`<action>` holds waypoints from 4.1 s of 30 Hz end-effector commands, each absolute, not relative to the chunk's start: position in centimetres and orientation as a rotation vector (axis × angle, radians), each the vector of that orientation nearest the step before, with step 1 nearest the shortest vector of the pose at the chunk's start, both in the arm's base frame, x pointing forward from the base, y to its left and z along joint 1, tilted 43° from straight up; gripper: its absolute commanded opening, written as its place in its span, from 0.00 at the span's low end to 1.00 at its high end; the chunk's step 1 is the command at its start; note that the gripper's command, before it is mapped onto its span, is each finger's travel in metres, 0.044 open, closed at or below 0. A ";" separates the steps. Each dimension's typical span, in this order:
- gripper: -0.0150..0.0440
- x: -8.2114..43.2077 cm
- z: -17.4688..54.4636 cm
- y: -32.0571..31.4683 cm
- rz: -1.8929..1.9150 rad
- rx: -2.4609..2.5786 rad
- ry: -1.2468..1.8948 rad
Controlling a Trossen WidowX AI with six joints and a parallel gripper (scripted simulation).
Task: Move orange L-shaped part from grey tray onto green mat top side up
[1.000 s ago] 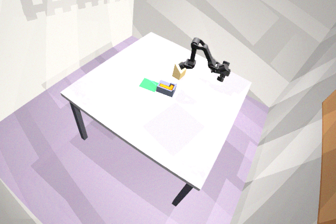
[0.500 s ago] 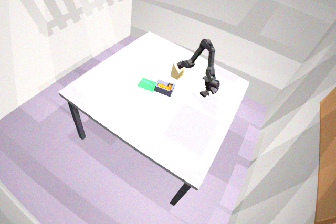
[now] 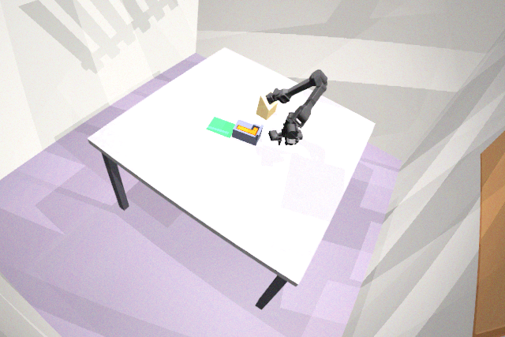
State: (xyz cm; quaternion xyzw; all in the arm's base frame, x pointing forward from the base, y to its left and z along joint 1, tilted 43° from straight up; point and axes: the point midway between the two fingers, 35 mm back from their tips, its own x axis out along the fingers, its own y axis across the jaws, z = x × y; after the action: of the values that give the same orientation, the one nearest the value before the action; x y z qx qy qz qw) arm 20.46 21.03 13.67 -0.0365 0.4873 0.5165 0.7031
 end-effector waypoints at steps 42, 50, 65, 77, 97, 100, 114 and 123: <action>0.56 24.9 4.5 9.7 0.811 0.339 1.383; 0.56 24.8 3.5 10.7 0.811 0.339 1.383; 0.56 24.9 3.2 11.1 0.816 0.337 1.378; 0.56 24.4 4.8 11.1 0.812 0.340 1.383; 0.56 25.1 10.8 3.8 0.803 0.345 1.385; 0.56 25.1 10.8 3.8 0.803 0.345 1.385; 0.56 25.1 10.8 3.8 0.803 0.345 1.385; 0.73 25.8 10.1 3.0 0.623 0.543 1.492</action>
State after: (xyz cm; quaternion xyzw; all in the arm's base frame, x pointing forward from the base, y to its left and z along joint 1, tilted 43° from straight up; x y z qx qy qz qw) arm 25.26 3.66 10.55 0.1914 0.6372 0.3246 0.6723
